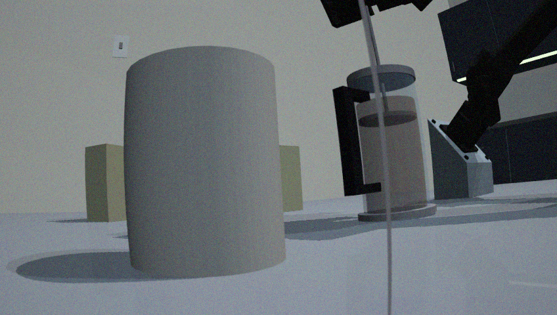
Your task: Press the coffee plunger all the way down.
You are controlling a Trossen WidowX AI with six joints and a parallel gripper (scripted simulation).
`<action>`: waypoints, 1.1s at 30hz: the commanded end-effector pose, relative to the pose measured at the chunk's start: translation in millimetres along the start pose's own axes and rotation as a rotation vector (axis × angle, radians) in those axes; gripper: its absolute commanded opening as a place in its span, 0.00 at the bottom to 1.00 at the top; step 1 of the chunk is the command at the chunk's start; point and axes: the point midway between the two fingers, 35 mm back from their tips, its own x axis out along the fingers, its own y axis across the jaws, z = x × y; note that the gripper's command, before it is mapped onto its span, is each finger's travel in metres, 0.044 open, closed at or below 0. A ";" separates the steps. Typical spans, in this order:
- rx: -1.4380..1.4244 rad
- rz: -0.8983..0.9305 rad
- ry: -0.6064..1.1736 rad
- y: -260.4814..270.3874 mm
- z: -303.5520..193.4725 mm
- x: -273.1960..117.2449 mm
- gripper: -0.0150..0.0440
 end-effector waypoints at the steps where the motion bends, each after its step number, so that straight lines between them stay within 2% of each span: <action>1: 0.011 -0.023 0.030 -4.8 -15.3 6.5 0.46; 33: 0.014 -0.020 0.007 -10.5 -56.3 37.8 0.46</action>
